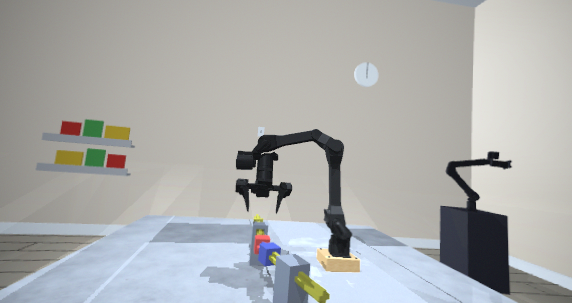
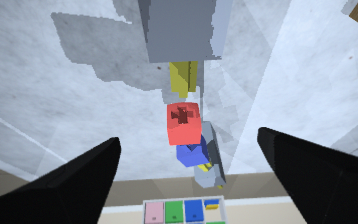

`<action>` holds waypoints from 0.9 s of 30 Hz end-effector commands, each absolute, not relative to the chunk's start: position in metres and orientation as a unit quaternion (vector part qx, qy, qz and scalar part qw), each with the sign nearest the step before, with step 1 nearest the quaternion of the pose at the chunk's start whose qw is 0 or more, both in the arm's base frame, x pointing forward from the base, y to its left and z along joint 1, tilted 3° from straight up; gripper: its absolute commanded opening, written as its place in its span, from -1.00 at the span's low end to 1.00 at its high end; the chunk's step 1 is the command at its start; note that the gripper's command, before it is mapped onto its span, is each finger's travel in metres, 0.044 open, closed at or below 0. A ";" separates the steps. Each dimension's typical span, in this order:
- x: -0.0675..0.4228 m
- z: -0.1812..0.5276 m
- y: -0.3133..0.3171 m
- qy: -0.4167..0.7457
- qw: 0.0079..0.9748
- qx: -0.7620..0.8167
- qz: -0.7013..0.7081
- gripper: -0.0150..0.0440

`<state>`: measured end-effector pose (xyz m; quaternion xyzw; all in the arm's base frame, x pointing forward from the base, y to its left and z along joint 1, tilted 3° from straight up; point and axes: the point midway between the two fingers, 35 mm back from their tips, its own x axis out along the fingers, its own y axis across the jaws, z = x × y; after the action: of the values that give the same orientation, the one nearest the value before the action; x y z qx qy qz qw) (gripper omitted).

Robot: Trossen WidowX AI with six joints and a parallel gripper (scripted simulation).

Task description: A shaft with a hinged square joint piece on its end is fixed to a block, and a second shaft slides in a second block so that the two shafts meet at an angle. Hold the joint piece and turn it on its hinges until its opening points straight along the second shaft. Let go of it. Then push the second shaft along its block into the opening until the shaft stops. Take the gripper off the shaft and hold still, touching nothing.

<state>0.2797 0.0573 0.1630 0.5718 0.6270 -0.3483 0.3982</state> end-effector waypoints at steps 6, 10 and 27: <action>0.296 0.166 0.021 0.621 0.429 0.564 -0.335 1.00; 0.311 0.170 -0.047 0.613 0.485 0.537 -0.318 1.00; 0.298 0.169 -0.179 0.616 0.560 0.462 -0.306 1.00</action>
<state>0.2970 -0.1786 0.1713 0.4675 0.6157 -0.2991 0.5594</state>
